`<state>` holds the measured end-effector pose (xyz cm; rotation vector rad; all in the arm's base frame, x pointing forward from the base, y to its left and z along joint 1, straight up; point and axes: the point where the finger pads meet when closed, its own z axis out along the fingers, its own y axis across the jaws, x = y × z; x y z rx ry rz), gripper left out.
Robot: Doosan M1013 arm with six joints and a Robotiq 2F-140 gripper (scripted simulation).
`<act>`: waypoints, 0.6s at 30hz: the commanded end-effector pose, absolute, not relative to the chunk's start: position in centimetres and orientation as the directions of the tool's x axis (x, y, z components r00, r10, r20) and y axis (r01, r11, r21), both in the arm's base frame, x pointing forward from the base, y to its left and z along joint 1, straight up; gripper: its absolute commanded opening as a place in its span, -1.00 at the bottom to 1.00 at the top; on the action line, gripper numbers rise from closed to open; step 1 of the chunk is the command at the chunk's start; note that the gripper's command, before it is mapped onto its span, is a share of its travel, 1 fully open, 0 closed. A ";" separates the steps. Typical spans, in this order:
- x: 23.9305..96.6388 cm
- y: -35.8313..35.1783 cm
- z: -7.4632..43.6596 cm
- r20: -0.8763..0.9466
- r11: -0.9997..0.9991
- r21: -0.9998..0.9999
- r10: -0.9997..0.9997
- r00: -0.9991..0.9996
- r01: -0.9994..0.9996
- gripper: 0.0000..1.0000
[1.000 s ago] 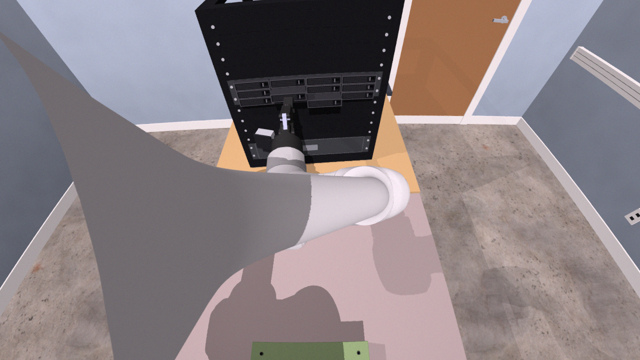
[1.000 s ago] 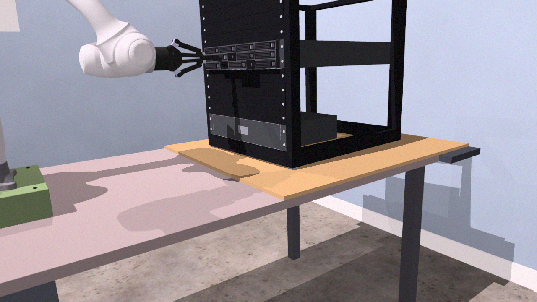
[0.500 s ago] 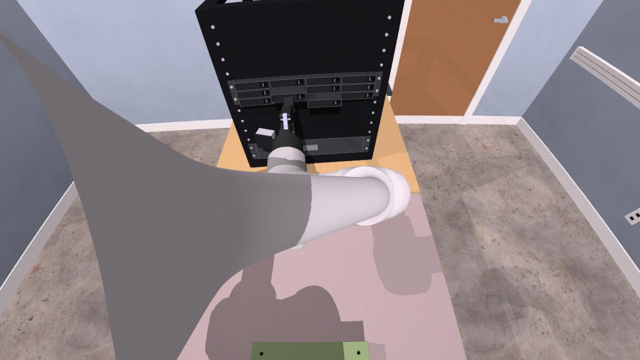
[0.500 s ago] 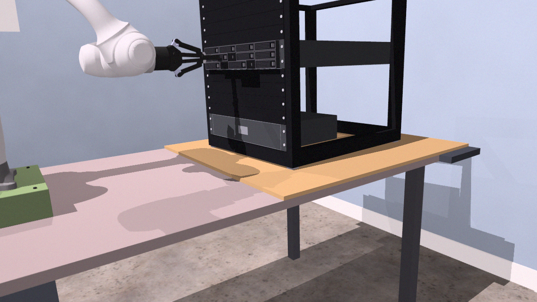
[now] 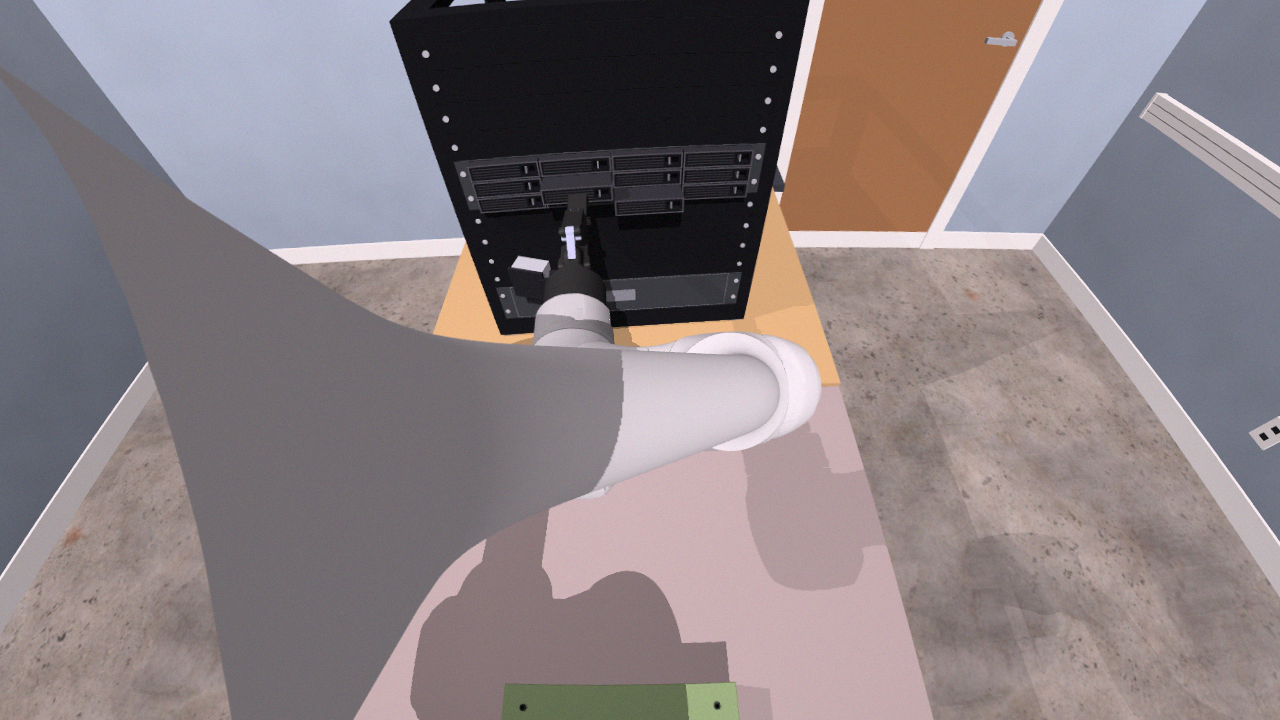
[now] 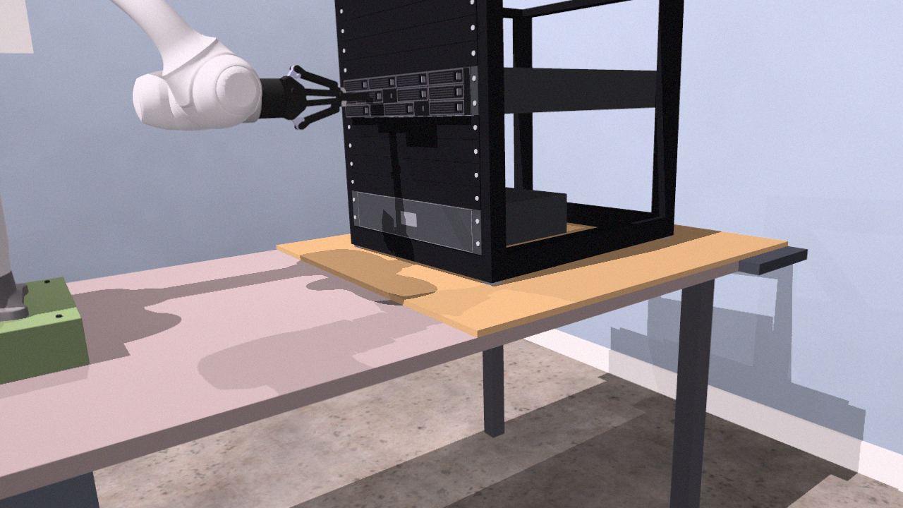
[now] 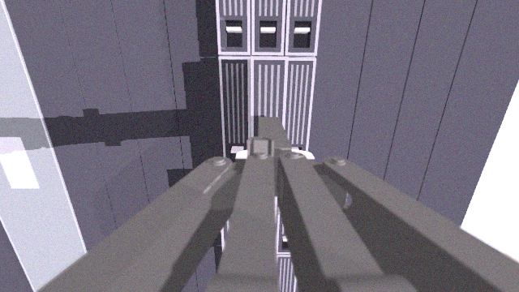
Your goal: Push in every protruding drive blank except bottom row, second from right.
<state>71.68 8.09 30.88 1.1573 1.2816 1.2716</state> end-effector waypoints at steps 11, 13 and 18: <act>71.9 8.1 31.0 -0.006 0.006 1.000 0.995 -0.095 -0.001 -0.80; 72.2 8.2 31.0 -0.006 0.006 1.000 0.995 -0.095 -0.001 -0.80; 72.7 8.3 31.0 -0.006 0.006 1.000 0.995 -0.095 -0.001 -0.80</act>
